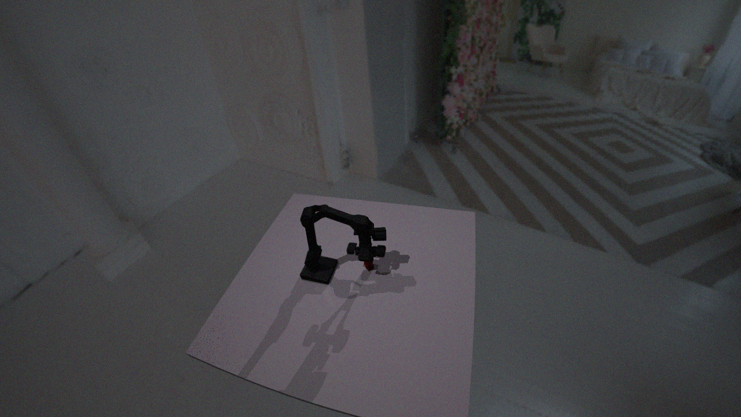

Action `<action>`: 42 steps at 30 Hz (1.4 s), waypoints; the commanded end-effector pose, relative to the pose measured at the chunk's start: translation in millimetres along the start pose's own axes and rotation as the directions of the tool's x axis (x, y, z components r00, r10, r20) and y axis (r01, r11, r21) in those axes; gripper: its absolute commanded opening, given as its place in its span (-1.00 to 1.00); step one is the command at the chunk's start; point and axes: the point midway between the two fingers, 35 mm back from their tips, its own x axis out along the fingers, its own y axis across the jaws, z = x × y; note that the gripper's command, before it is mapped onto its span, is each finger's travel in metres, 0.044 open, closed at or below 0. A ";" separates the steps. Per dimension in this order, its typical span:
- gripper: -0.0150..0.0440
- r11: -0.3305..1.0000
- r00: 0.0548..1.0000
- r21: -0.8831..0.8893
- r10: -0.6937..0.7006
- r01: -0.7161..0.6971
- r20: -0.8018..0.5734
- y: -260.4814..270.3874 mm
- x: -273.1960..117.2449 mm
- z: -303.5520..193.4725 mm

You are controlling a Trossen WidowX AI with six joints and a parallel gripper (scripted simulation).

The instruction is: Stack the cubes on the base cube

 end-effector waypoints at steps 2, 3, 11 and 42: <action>-0.14 1.000 1.000 0.004 -0.003 0.003 0.004 -0.7 1.9 0.6; -0.14 1.000 1.000 0.003 -0.003 0.003 0.004 -0.6 2.2 0.5; -0.14 1.000 1.000 0.000 -0.002 0.002 0.003 0.6 18.9 0.4; -0.14 1.000 1.000 -0.003 -0.003 0.003 0.003 0.9 32.7 0.5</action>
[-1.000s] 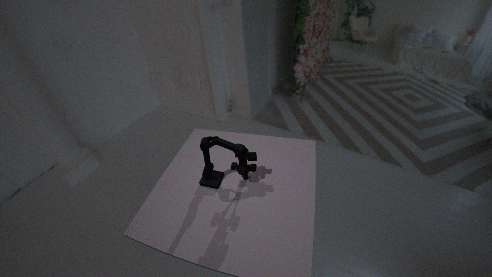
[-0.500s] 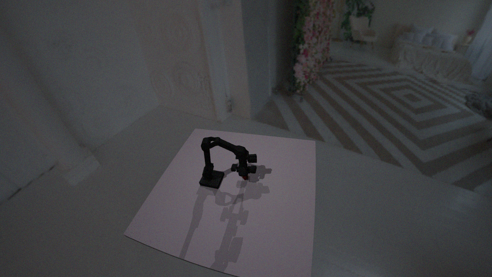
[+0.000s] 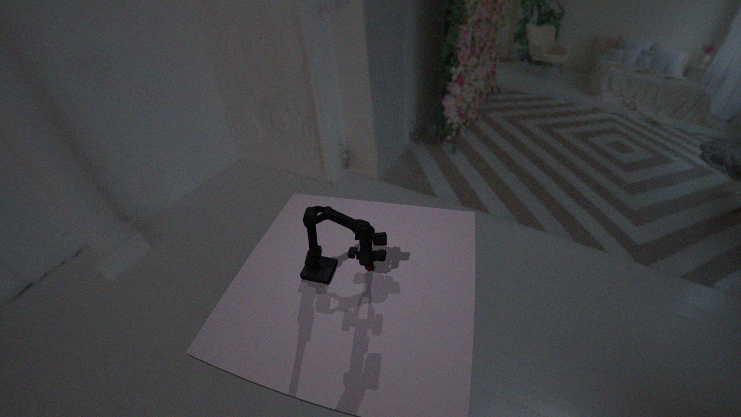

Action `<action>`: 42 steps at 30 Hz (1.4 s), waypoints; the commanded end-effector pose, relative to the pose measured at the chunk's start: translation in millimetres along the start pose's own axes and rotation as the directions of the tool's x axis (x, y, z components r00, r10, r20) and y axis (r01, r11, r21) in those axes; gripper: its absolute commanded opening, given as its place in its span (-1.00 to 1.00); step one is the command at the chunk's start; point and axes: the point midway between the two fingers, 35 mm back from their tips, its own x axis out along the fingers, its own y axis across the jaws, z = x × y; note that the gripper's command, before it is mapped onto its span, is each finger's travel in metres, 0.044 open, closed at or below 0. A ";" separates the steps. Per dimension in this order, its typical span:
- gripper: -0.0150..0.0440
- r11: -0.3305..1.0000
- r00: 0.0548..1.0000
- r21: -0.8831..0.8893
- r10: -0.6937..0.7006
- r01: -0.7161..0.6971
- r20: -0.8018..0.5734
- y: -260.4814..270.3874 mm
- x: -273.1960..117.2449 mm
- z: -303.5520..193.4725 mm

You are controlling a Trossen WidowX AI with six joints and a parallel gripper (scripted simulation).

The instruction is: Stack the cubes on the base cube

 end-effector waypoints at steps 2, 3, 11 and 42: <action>-0.14 1.000 1.000 -0.003 0.000 0.000 0.002 -0.1 1.0 0.3; -0.14 1.000 1.000 -0.003 0.000 0.000 0.002 -0.1 1.0 0.3; 0.20 1.000 1.000 -0.003 0.000 0.000 0.002 -0.1 1.0 0.3; 0.20 1.000 1.000 0.000 0.000 0.000 0.000 0.0 -36.8 -0.1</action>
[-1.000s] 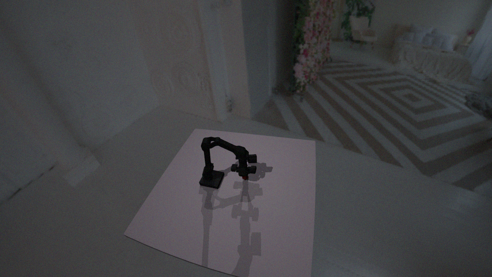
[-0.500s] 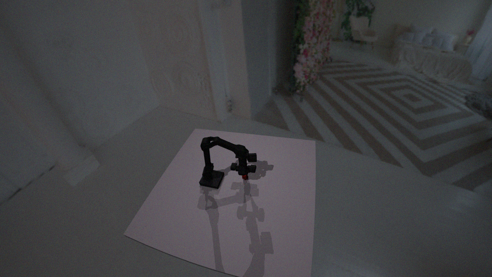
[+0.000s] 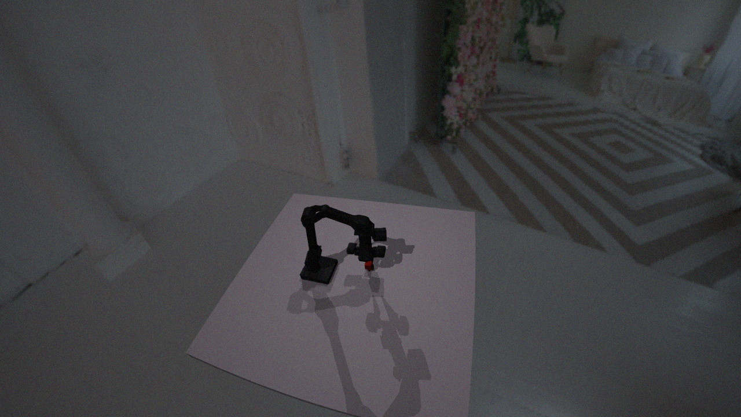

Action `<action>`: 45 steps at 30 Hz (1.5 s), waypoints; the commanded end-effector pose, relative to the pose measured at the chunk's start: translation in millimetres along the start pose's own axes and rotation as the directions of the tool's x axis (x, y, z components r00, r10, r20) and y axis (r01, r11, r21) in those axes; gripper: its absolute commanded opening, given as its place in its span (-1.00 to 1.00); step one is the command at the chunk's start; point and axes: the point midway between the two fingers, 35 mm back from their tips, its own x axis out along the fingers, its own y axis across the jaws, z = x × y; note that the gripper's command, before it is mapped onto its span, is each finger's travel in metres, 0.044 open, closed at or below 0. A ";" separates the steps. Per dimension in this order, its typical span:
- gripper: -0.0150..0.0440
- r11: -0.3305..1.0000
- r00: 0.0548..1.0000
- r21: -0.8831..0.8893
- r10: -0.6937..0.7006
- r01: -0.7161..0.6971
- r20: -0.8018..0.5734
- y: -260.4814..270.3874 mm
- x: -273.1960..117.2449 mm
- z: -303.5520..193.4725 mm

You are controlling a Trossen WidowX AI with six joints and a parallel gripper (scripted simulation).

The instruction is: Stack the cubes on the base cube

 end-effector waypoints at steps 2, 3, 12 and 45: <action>0.20 1.000 1.000 -0.001 0.012 -0.012 -0.002 1.7 -9.3 -0.2; 0.20 1.000 1.000 -0.001 0.012 -0.012 -0.002 1.7 -10.6 -0.2; 0.20 1.000 1.000 -0.001 0.012 -0.012 -0.002 1.6 -22.0 -0.2; 0.86 1.000 1.000 0.001 -0.003 0.003 -0.005 -8.7 -39.9 -57.7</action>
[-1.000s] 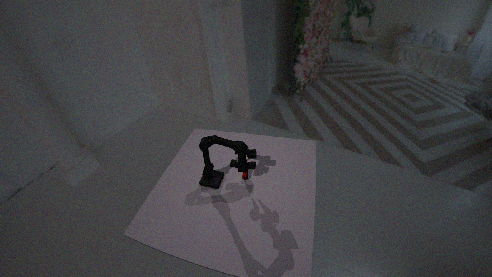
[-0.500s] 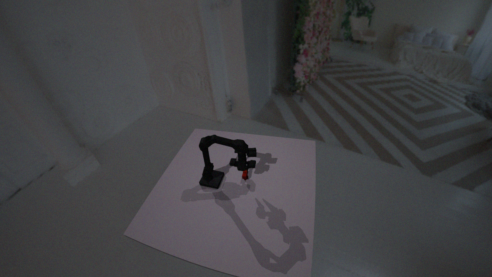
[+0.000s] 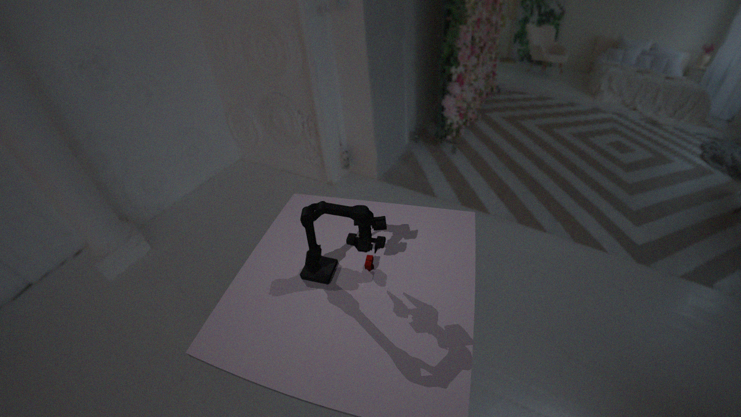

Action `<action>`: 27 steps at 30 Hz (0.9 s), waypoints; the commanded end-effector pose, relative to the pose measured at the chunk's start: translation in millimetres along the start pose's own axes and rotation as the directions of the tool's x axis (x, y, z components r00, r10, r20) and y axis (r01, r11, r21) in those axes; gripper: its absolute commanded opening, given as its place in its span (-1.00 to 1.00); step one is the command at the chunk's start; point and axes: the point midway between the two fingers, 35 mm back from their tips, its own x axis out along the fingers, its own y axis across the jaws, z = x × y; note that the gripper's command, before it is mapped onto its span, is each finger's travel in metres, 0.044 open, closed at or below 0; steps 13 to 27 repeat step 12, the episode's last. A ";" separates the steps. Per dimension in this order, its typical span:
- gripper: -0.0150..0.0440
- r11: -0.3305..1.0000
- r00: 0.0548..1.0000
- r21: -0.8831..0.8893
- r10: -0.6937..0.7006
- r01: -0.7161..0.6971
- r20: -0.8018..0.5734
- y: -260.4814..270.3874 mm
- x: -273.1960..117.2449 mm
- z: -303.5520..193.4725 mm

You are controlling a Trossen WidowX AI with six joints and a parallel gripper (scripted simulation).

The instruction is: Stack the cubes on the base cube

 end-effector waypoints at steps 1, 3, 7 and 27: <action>0.86 1.000 1.000 -0.017 -0.005 0.005 -0.006 -9.4 -0.5 -43.8; 0.86 1.000 1.000 -0.017 -0.006 0.006 -0.009 -18.6 -1.3 -69.3; 0.86 1.000 1.000 -0.016 -0.007 0.007 -0.013 -38.7 -3.0 -108.9; 0.86 1.000 1.000 -0.016 -0.007 0.007 -0.014 -39.9 -3.1 -110.8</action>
